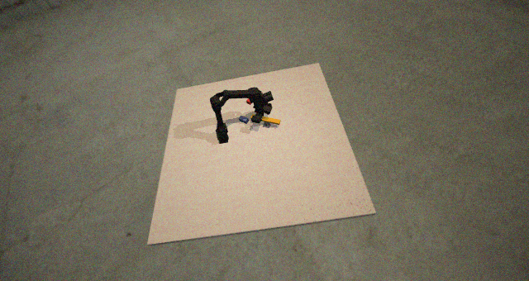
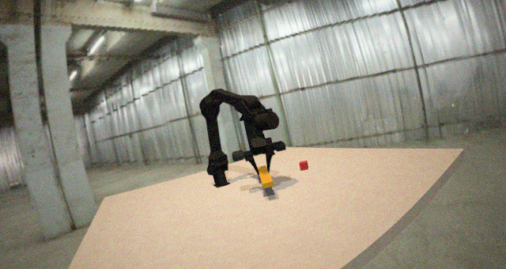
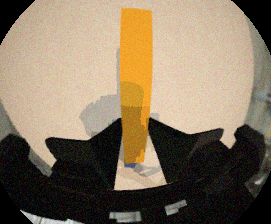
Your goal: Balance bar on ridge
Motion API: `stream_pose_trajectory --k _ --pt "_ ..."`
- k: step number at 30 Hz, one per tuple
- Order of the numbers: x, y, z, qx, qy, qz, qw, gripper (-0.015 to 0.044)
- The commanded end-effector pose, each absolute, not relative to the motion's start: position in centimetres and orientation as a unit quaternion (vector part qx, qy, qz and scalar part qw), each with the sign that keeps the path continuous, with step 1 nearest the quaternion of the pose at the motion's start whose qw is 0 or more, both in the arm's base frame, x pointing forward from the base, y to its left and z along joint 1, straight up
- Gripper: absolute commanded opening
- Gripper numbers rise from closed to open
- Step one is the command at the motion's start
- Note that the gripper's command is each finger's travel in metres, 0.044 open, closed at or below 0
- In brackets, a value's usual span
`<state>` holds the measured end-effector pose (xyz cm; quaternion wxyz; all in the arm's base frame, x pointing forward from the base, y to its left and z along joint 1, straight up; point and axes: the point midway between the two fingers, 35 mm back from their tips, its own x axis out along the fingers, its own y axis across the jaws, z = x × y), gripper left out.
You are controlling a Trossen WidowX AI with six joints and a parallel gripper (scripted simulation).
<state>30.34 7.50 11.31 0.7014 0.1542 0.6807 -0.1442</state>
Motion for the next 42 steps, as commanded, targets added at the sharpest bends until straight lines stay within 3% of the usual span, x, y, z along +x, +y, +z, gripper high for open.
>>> stream_pose_trajectory --k 1,42 --pt "30.37 7.51 11.24 0.156 0.680 -0.145 0.701 0.0000" --pt "30.32 7.50 10.89 0.156 0.680 -0.145 0.701 0.0000"
